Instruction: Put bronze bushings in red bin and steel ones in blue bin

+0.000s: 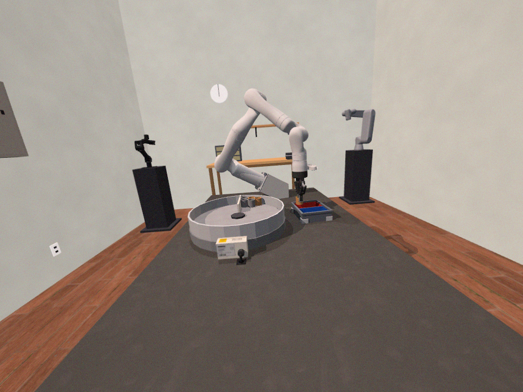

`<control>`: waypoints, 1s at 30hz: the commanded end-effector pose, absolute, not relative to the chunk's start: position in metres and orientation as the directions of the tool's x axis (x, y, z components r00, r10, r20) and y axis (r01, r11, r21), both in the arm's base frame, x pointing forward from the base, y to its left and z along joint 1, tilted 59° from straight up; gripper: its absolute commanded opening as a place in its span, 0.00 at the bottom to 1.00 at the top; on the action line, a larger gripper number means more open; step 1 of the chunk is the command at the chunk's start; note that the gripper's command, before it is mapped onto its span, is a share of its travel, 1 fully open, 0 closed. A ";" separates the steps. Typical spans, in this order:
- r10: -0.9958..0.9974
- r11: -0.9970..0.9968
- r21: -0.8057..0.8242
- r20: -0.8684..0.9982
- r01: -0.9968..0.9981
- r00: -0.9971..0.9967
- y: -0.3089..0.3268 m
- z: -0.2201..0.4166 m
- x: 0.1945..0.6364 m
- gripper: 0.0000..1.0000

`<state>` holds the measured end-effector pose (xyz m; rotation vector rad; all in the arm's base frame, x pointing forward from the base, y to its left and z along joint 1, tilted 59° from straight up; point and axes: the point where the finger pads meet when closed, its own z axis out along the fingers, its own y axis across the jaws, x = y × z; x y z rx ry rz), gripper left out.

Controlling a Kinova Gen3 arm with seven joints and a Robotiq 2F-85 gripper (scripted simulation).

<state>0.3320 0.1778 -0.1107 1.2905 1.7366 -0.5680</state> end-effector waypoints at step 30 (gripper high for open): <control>0.524 0.356 0.134 -0.848 0.925 -0.079 0.165 -0.118 0.338 0.00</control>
